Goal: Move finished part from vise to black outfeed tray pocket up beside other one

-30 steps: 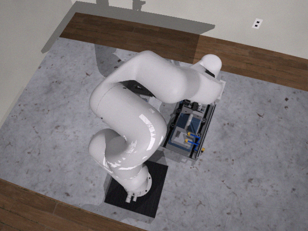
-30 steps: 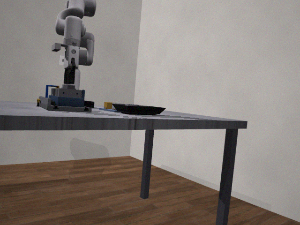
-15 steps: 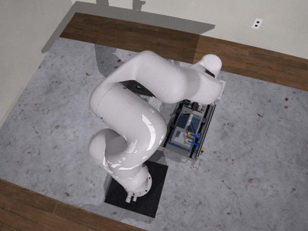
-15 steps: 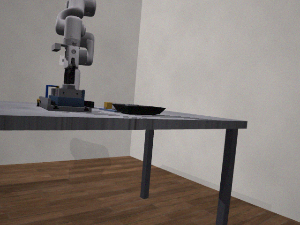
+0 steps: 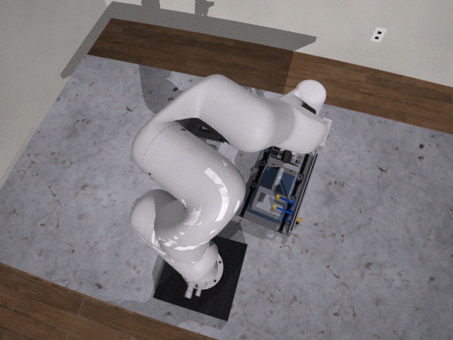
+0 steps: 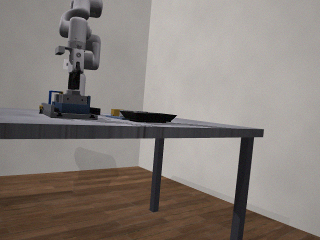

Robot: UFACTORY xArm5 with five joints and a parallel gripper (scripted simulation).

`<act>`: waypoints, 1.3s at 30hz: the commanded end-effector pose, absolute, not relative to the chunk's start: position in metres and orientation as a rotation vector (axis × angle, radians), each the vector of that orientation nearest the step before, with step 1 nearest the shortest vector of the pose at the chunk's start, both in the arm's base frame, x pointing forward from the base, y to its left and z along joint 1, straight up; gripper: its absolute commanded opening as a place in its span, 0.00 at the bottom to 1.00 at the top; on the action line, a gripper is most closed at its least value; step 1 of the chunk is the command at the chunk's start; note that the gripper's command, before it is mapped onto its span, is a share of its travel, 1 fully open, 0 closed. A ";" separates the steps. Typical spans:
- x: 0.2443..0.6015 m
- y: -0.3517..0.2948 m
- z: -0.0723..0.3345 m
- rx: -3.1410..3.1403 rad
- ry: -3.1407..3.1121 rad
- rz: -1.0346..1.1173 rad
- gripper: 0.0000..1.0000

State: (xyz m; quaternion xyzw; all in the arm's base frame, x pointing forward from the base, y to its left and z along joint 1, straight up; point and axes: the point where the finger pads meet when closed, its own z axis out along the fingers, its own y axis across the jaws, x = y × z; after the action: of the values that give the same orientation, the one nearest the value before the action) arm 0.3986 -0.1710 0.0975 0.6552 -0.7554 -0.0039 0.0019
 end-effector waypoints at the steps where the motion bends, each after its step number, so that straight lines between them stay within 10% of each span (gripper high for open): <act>1: 0.400 -0.171 0.099 2.057 -2.372 -0.007 0.69; 39: 0.400 -0.171 0.095 2.057 -2.372 -0.007 0.69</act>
State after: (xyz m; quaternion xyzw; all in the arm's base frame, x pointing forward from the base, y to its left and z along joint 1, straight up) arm 0.3986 -0.1710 0.0946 0.6552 -0.7554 -0.0039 0.0019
